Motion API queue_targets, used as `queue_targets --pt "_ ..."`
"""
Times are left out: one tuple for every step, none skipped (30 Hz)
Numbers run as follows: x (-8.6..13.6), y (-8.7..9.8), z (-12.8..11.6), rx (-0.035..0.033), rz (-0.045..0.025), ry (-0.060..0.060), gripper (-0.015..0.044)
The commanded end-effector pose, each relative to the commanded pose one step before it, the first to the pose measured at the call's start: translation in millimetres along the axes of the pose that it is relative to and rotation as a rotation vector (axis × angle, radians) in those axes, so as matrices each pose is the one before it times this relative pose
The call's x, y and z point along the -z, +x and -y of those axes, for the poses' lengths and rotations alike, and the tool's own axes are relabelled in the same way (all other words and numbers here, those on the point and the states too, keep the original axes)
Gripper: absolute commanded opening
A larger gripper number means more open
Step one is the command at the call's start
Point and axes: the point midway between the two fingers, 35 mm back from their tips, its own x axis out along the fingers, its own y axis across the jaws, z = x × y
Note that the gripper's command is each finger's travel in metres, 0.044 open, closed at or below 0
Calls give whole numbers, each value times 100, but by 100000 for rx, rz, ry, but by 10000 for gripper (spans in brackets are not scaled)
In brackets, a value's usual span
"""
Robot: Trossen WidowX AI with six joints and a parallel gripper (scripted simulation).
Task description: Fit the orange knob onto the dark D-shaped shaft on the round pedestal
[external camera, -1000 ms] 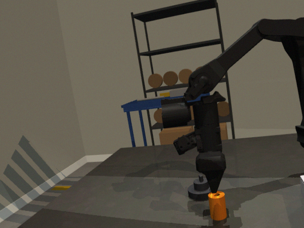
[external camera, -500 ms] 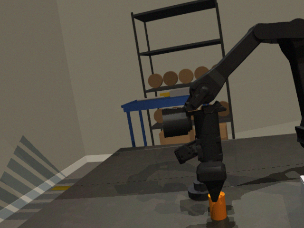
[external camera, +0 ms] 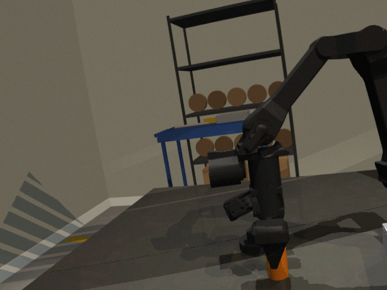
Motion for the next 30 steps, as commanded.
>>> queue_targets --pt "264 871 102 632 -1072 -345 440" --pt "11 160 0 0 -7 11 440" --pt "12 160 1 0 -7 11 440" --pt "9 158 1 2 2 -8 440" --pt "10 158 1 2 2 -8 440" --pt "11 158 1 2 2 -8 440" --pt "12 158 2 2 2 -8 440" --pt "13 157 2 2 2 -8 440" --pt "14 157 2 2 2 -8 440" --pt "15 157 2 2 1 -8 440" --pt "16 156 2 2 1 -8 440" --pt "17 156 2 2 1 -8 440" --pt "18 156 3 2 1 -8 440" --pt "19 155 3 2 1 -8 440" --pt "20 155 3 2 1 -8 440" --pt "17 121 2 2 1 -6 440" --pt "10 73 1 1 0 -4 440" --pt "3 24 0 0 0 -1 440" --pt "0 0 0 0 0 0 414" --pt "0 0 0 0 0 0 387" --pt "0 0 0 0 0 0 361" --pt "0 0 0 0 0 0 335" --pt "0 0 0 0 0 0 309" --pt "0 0 0 0 0 0 282" --pt "0 0 0 0 0 0 256" --pt "0 0 0 0 0 0 230" --pt "0 0 0 0 0 0 204" --pt "0 0 0 0 0 0 177" --pt "0 0 0 0 0 0 171" --pt "0 0 0 0 0 0 164"
